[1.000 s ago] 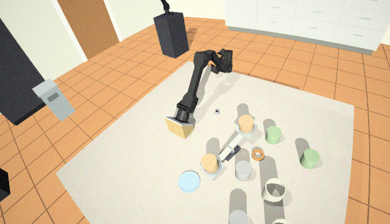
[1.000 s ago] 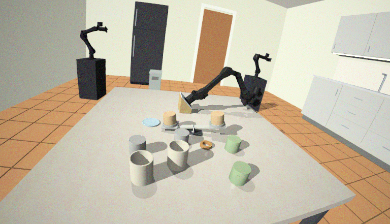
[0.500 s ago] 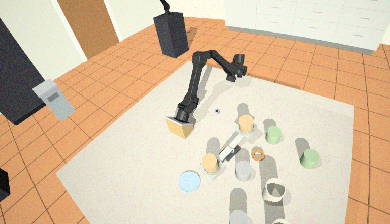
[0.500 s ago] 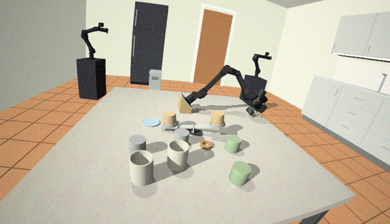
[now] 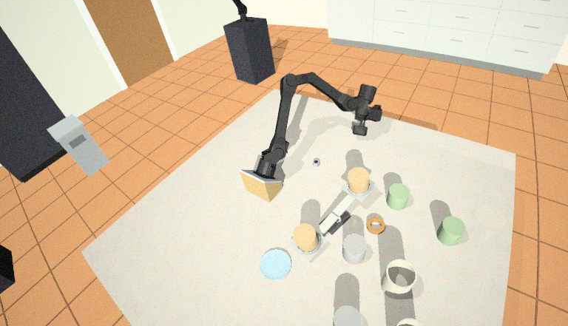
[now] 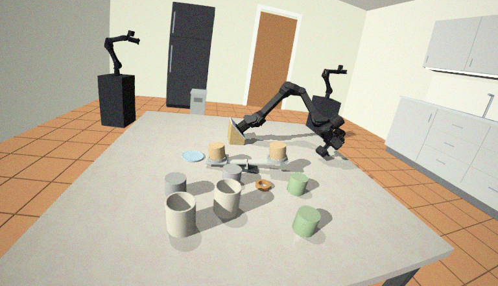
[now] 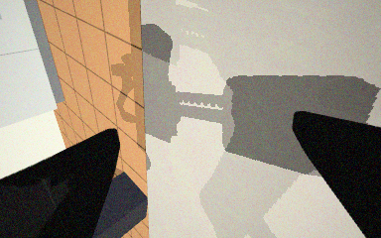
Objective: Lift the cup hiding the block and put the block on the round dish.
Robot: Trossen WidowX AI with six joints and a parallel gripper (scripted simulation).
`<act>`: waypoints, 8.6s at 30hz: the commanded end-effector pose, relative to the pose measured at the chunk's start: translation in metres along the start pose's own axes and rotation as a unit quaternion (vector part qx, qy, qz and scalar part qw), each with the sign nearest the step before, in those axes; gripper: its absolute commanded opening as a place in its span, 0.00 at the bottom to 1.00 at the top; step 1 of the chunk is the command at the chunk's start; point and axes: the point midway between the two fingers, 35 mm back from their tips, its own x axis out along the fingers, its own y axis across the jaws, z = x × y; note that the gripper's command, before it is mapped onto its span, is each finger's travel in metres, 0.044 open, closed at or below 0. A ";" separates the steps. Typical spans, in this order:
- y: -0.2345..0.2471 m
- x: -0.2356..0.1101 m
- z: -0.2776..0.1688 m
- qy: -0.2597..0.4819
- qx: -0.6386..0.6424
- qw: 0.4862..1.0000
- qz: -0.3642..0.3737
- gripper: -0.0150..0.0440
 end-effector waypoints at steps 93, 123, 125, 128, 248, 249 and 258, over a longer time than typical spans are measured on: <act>-0.329 -0.522 -0.101 0.070 -0.334 0.828 -0.446 1.00; -0.402 -0.508 -0.093 0.196 -0.469 0.783 -0.357 1.00; -0.405 -0.506 -0.093 0.196 -0.469 0.783 -0.358 1.00; -0.409 -0.503 -0.092 0.196 -0.469 0.783 -0.358 1.00; -0.375 -0.539 -0.091 0.197 -0.468 0.783 -0.359 0.25; -0.374 -0.540 -0.091 0.197 -0.468 0.783 -0.359 0.25; -0.365 -0.546 -0.092 0.197 -0.468 0.783 -0.358 0.25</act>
